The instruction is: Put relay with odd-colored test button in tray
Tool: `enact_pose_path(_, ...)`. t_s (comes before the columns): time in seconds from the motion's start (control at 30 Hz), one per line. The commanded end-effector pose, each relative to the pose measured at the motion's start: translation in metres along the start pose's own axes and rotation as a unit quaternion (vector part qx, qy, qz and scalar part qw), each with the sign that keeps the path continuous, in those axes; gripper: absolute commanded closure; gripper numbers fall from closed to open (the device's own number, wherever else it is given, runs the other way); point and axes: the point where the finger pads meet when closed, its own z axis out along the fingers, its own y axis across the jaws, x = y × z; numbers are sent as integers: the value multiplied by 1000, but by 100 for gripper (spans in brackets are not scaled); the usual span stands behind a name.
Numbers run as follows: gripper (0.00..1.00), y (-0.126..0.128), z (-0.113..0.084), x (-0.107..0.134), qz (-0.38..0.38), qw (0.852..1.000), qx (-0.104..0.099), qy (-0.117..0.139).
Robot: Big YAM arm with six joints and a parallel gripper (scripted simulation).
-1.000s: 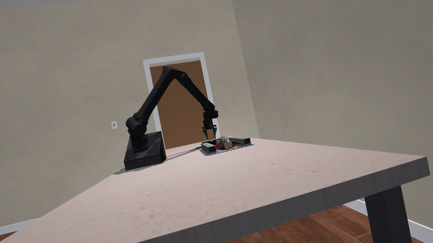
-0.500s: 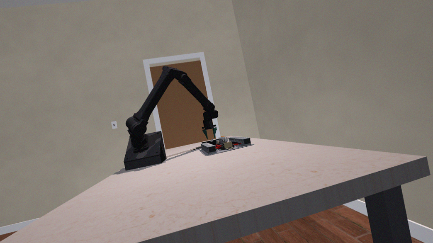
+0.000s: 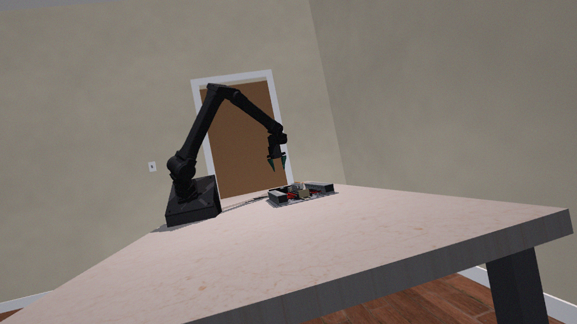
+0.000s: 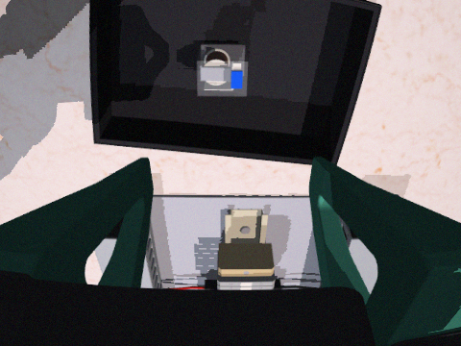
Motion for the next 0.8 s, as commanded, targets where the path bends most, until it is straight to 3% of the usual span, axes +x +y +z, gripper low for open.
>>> enact_pose_path(0.0, 41, -18, -26, -4, 21, 1000, 15, -11)
enact_pose_path(0.37, 41, -3, 0, 2, 15, 1000, -10, 3)
enact_pose_path(0.77, 41, 0, 6, 4, 14, 1000, -15, 5)
